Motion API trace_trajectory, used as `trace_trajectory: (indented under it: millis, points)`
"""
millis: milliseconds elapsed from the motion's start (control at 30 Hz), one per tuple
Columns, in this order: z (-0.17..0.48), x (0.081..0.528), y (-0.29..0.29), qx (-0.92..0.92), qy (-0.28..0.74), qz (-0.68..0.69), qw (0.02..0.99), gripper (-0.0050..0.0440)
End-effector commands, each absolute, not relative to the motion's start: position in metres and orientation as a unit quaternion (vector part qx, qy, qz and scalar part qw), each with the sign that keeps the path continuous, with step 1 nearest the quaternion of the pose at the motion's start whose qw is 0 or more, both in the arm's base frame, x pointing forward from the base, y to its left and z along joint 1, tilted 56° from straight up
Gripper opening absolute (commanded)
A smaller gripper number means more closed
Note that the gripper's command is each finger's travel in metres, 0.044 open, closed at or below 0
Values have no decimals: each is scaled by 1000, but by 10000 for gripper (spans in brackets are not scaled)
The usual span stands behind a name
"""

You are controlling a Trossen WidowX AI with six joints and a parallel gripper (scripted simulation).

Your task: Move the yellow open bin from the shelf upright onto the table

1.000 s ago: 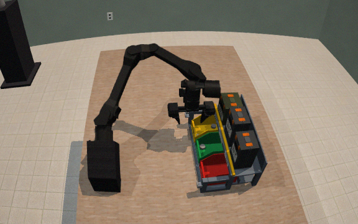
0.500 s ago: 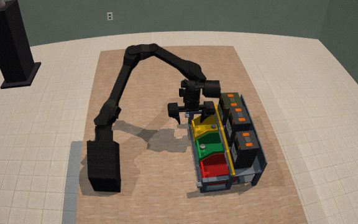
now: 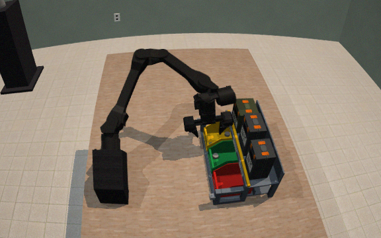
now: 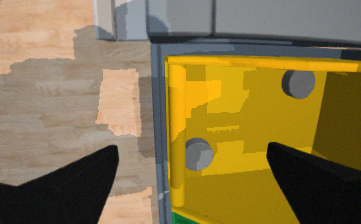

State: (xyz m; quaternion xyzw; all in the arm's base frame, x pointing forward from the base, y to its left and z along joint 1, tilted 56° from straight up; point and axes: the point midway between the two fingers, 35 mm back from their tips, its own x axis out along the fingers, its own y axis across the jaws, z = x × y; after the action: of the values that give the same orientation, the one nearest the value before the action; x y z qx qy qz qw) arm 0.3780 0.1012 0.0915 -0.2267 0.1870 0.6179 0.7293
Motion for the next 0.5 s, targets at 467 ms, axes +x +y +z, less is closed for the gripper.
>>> trace_trajectory:
  millis: [467]
  points:
    - [97, 380, 103, -238, 177, 591, 751, 425]
